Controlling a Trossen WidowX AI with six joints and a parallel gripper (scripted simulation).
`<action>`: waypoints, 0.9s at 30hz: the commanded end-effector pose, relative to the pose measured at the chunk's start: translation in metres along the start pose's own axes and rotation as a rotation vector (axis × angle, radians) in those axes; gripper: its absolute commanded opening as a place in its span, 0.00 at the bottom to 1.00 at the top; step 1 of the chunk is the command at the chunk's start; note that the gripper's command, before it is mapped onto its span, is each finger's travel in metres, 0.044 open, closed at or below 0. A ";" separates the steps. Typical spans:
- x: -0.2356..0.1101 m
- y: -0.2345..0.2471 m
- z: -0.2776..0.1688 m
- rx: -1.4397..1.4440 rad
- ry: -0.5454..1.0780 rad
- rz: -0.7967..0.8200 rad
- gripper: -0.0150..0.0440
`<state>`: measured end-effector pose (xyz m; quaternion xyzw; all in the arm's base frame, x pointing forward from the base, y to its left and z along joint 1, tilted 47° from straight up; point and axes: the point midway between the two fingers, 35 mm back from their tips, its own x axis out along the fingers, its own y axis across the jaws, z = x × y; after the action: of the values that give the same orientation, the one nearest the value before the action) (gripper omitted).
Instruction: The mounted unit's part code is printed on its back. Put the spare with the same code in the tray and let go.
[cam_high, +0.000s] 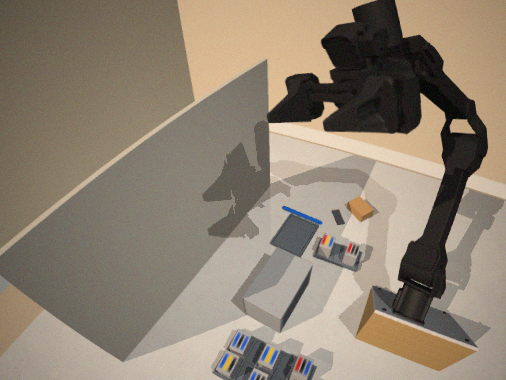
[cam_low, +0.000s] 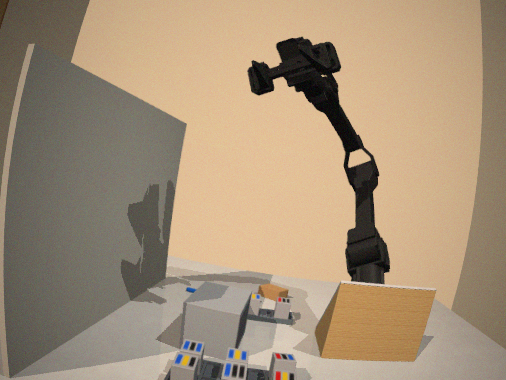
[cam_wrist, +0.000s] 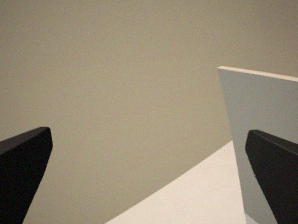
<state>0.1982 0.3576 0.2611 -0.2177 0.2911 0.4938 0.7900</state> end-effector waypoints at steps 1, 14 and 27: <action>0.027 -0.041 -0.029 0.152 0.177 -0.141 1.00; 0.058 -0.180 -0.179 0.623 0.826 -0.781 1.00; 0.040 -0.230 -0.245 0.672 1.104 -1.118 1.00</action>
<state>0.3578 0.1318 0.0630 -0.2933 0.6219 -0.2531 0.6805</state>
